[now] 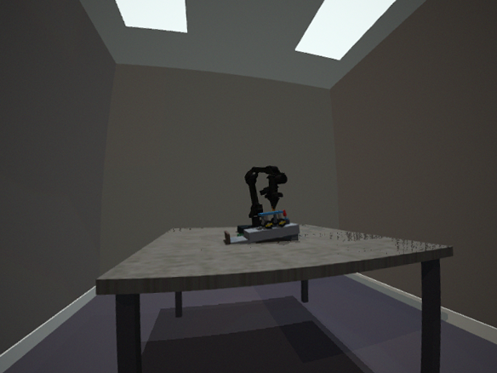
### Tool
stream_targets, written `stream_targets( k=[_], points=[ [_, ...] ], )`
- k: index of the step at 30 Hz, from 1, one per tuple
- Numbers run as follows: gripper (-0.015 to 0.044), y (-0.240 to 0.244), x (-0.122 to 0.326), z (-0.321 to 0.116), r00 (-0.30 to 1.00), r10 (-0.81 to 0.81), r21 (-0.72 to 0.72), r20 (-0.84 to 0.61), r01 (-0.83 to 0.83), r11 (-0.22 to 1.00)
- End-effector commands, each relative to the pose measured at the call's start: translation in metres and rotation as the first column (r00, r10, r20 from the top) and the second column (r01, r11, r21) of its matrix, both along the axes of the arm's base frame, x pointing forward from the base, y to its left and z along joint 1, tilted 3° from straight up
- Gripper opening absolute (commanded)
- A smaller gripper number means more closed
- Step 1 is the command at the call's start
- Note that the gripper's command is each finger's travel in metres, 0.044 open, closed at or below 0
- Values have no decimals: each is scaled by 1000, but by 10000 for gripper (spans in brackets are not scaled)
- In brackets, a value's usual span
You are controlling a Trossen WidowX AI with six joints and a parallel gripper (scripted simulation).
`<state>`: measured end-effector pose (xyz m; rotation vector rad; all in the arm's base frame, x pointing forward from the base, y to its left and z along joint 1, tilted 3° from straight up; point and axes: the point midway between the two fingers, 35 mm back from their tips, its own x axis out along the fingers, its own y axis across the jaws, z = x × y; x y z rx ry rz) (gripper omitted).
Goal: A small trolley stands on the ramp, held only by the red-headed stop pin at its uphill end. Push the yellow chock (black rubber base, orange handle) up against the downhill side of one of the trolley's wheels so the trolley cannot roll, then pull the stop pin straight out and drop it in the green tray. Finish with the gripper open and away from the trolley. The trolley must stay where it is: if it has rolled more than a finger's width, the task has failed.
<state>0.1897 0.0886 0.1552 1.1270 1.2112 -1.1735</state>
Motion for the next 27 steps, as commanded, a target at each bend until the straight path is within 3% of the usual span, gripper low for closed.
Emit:
stream_targets(
  k=[1, 27],
  points=[
    [0, -13, 4, -1, 1000, 4, -6, 3, -4, 1000],
    [0, -98, 33, -3, 1000, 4, -14, 6, -4, 1000]
  ],
)
